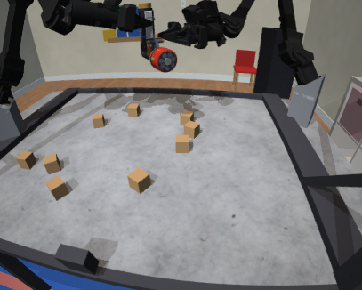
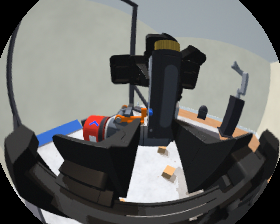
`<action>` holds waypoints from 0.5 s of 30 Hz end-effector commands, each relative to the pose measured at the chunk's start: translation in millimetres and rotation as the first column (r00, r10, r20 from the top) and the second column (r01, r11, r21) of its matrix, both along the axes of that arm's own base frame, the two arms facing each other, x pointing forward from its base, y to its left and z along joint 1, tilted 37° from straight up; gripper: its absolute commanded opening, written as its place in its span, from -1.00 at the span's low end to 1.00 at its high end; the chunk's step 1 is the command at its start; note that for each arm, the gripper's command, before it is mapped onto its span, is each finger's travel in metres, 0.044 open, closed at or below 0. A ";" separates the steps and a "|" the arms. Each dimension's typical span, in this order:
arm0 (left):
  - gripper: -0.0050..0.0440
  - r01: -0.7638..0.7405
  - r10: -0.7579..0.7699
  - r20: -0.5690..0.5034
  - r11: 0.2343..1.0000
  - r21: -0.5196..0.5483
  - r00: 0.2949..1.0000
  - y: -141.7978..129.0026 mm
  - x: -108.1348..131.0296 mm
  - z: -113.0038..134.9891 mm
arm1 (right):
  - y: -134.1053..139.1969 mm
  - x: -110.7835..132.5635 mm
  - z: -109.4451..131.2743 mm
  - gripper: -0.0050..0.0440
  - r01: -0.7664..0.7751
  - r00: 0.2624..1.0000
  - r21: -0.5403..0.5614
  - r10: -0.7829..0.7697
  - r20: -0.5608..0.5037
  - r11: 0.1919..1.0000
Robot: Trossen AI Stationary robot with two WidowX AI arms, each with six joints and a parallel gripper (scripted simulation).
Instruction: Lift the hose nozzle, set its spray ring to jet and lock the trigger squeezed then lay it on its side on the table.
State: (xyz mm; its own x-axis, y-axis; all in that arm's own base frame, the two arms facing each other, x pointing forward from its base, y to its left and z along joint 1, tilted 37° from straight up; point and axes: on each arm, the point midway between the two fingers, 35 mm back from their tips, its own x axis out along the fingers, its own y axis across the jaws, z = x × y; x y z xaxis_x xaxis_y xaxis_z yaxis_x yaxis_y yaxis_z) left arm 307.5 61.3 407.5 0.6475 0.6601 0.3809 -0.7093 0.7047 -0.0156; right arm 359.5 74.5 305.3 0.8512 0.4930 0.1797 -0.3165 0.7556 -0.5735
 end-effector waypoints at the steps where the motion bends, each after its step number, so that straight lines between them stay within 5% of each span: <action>1: -0.11 0.018 -0.018 0.038 1.000 -0.003 0.999 -2.6 -5.1 10.2 | -5.7 -9.4 5.7 -0.10 0.006 1.000 0.002 -0.006 0.019 1.000; 15: -0.11 0.018 -0.018 0.038 1.000 -0.003 0.999 -2.6 -5.1 10.2 | -19.8 -38.6 -6.7 -0.10 -0.005 1.000 -0.002 0.005 0.001 1.000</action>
